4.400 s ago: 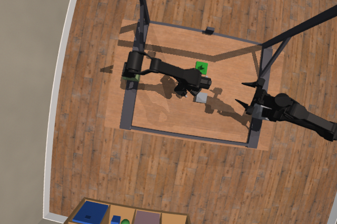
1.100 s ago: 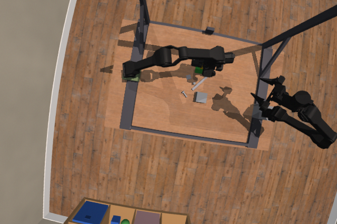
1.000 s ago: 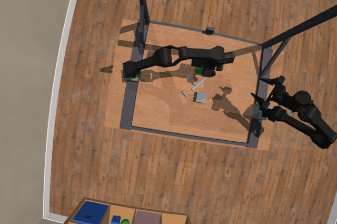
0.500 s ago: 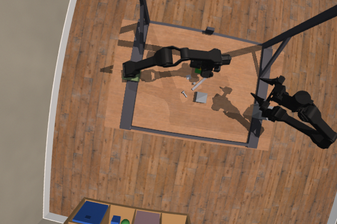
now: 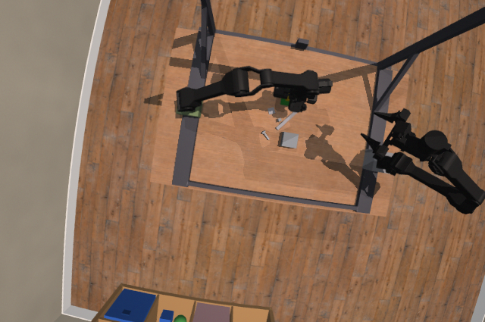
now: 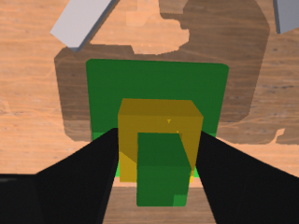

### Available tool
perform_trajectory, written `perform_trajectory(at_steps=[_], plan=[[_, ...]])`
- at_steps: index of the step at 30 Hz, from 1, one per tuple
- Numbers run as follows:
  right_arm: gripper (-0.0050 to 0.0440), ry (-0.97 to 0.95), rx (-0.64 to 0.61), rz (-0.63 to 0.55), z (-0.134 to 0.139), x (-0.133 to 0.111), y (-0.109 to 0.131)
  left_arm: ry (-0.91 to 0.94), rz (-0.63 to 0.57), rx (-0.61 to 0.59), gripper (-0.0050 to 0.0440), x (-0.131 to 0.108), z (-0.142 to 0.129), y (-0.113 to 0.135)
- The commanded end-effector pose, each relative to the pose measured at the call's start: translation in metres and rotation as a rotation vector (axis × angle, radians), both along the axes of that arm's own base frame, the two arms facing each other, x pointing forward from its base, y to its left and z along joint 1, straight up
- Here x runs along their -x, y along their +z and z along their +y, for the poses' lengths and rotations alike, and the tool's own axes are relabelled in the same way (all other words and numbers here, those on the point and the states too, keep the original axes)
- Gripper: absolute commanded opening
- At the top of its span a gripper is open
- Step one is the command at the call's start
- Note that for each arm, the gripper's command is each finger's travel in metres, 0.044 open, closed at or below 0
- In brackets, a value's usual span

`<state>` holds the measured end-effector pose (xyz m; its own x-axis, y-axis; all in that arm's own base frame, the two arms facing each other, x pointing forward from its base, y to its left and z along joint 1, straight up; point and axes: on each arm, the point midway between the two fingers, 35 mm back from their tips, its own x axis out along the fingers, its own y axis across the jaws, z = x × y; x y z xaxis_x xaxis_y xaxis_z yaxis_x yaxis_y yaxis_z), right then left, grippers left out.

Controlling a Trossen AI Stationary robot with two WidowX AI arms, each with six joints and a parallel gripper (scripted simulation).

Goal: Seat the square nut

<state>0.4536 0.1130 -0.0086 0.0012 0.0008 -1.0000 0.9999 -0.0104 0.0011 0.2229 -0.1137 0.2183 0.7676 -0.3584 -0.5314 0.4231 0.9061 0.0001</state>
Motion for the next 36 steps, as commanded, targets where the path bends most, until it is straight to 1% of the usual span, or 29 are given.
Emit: perform_trajectory(at_steps=[1,2,3,4,5,9,12,13,15,16,18,22,23,24,36], plan=[[0.0240,0.000,-0.008,-0.034,0.001,-0.005,0.014,0.001,-0.013,0.007,0.0440,0.000,0.000,0.006],[0.0240,0.000,-0.008,-0.034,0.001,-0.005,0.014,0.001,-0.013,0.007,0.0440,0.000,0.000,0.006],[0.0264,0.000,-0.008,-0.034,0.001,-0.005,0.014,0.001,-0.013,0.007,0.0440,0.000,0.000,0.006],[0.0288,-0.001,-0.010,-0.043,0.001,-0.006,0.020,0.001,-0.013,0.007,0.0440,0.000,0.000,0.006],[0.0300,-0.001,-0.014,-0.061,0.002,-0.009,0.028,0.001,-0.013,0.007,0.0440,0.000,0.000,0.006],[0.0300,-0.001,-0.014,-0.061,0.002,-0.008,0.039,0.001,-0.013,0.007,0.0440,0.000,0.000,0.006],[0.0300,-0.001,-0.014,-0.061,0.002,-0.008,0.040,0.001,-0.013,0.007,0.0440,0.000,0.000,0.006],[0.0324,0.000,-0.010,-0.043,0.001,-0.007,0.033,0.001,-0.013,0.007,0.0440,0.000,0.000,0.006],[0.0372,0.000,-0.010,-0.043,0.001,-0.007,0.039,0.001,-0.013,0.007,0.0440,0.000,0.000,0.006],[0.0396,0.000,-0.014,-0.061,0.002,-0.008,0.053,0.001,-0.013,0.007,0.0440,0.000,0.000,0.006],[0.0440,0.000,-0.014,-0.061,0.002,-0.007,0.064,0.001,-0.013,0.007,0.0440,0.000,0.000,0.006],[0.0440,0.000,-0.014,-0.061,0.001,-0.006,0.084,0.001,-0.013,0.007,0.0440,0.000,0.000,0.006],[0.0440,0.000,-0.013,-0.057,0.001,-0.006,0.083,0.001,-0.013,0.007,0.0440,0.000,0.000,0.006],[0.0440,0.000,-0.010,-0.043,0.001,-0.005,0.077,0.001,-0.013,0.007,0.0440,0.000,0.000,0.006],[0.0440,0.000,-0.007,-0.034,0.001,-0.003,0.074,0.001,-0.013,0.007,0.0440,0.000,0.000,0.006]])
